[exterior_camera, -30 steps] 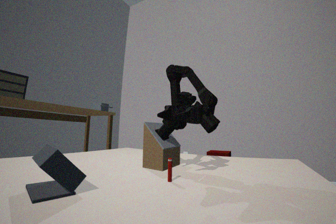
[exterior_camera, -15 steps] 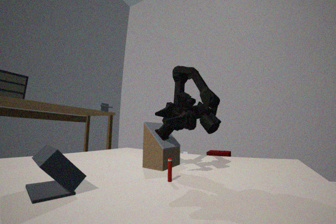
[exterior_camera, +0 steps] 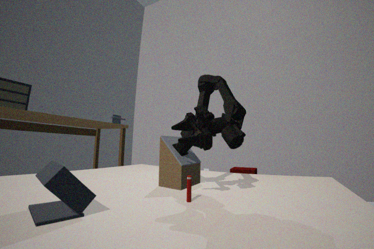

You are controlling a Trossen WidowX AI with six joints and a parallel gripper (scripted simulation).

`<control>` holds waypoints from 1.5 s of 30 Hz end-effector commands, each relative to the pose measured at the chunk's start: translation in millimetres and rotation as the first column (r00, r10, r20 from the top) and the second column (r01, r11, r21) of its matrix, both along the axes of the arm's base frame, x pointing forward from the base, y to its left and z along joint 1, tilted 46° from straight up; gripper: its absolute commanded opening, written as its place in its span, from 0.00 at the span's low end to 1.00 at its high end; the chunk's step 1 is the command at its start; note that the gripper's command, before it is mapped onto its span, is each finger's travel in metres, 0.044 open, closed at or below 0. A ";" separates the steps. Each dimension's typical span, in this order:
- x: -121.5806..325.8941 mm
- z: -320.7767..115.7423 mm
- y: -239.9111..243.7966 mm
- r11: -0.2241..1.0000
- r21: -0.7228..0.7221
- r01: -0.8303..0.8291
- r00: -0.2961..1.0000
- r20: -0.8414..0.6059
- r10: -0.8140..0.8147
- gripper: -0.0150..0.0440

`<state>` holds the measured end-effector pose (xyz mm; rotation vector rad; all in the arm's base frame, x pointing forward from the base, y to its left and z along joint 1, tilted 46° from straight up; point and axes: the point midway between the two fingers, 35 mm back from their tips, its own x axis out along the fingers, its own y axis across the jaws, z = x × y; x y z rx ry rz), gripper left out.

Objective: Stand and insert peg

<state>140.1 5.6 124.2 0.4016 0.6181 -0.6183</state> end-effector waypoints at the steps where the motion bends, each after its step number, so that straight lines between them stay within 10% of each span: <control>1: -0.8 -4.7 1.1 1.000 -0.010 0.001 0.997 -0.078 -0.001 1.00; 29: -10.0 -42.6 24.4 0.968 0.237 -0.078 0.781 -0.589 0.207 1.00; 45: -2.4 -47.9 53.6 0.780 0.616 -0.112 0.650 -0.548 0.527 1.00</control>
